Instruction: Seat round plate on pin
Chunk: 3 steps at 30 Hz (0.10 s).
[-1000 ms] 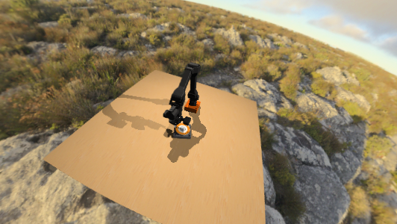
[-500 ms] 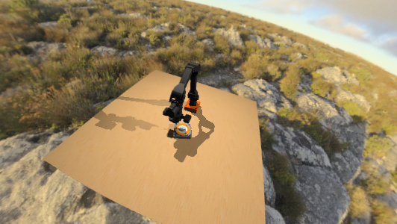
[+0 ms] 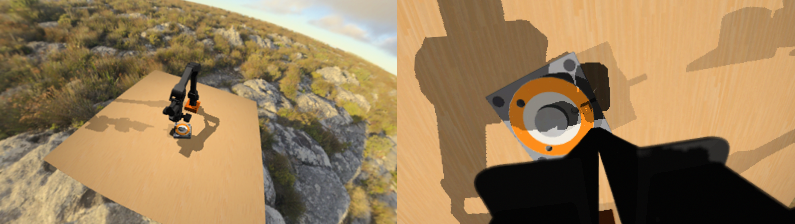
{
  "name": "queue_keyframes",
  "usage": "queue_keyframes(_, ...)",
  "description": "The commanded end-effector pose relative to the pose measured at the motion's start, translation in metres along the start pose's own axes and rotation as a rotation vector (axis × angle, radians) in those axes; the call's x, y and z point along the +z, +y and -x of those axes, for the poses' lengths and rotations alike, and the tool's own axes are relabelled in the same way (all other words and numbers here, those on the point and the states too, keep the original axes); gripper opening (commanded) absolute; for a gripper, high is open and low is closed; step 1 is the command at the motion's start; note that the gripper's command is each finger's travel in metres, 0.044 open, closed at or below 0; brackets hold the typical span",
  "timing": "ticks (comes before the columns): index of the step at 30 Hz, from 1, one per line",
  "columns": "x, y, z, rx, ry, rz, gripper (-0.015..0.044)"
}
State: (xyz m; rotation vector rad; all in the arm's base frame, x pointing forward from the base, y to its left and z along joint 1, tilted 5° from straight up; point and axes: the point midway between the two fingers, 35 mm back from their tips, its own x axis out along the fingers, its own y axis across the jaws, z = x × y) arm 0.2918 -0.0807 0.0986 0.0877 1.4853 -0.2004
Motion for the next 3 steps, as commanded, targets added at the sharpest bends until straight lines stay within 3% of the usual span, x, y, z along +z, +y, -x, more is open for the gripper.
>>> queue_keyframes(1,-0.0001,0.0000,-0.0007,0.000,0.000,0.001,0.0000)
queue_keyframes(3,-0.0001,0.0000,-0.0007,0.000,0.000,0.001,0.0000)
